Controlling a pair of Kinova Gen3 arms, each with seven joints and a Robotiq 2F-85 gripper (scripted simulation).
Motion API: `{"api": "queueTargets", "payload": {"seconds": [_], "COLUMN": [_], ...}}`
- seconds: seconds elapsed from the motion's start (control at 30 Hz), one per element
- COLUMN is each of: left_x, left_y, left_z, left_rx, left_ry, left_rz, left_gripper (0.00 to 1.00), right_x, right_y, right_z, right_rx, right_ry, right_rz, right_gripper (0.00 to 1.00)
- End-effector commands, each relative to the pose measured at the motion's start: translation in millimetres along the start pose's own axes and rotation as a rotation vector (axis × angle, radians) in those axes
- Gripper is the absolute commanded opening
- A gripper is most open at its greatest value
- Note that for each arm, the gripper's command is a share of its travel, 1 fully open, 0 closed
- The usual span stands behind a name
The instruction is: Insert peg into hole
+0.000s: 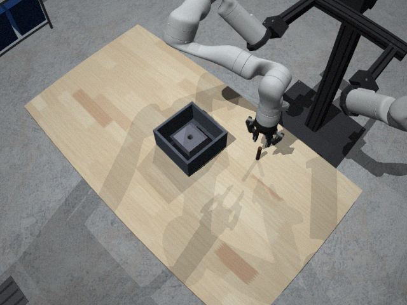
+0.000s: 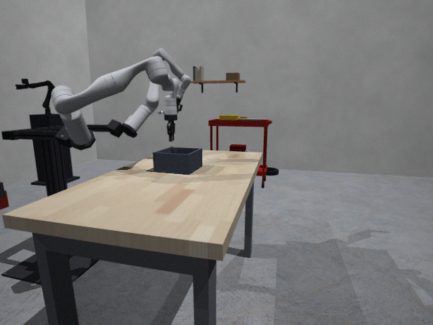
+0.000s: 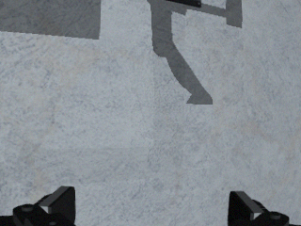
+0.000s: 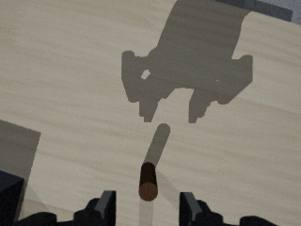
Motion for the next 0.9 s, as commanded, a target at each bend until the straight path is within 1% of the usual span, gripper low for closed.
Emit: {"api": "queueTargets", "payload": {"seconds": [0.0,0.33,0.4,0.57,0.8,0.83,0.87], "left_x": [0.3,0.3,0.3,0.3,0.3,0.3,0.3], "left_y": [0.1,0.1,0.1,0.1,0.1,0.1,0.1], "left_z": [-0.3,-0.3,-0.3,-0.3,-0.3,-0.3,-0.3], "left_rx": [-0.001,-0.001,-0.001,-0.001,-0.001,-0.001,-0.001], "left_ry": [0.0,0.0,0.0,0.0,0.0,0.0,0.0], "left_rz": [-0.001,-0.001,-0.001,-0.001,-0.001,-0.001,-0.001], "left_gripper": [1.0,1.0,1.0,1.0,1.0,1.0,1.0], "right_x": [0.5,0.9,0.9,1.0,1.0,1.0,1.0], "right_y": [0.4,0.8,0.8,0.9,0.9,0.9,0.9], "right_z": [7.5,44.3,44.3,53.8,55.1,55.1,55.1], "right_rx": [-0.002,-0.002,-0.002,-0.002,-0.002,-0.002,-0.002], "right_ry": [0.002,0.002,0.002,0.002,0.002,0.002,0.002], "right_rz": [0.0,0.0,0.0,0.0,0.0,0.0,0.0], "right_gripper": [0.476,0.476,0.476,0.476,0.476,0.099,0.099]}}
Point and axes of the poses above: on each arm, the point where the finger pads meet when closed, its own z axis out along the fingers, its own x axis across the jaws, y = z × x, the point moved 8 cm from there along -z, back along the fingers, and after that the axes turned 2 degrees about z, right-handed, at the moved point
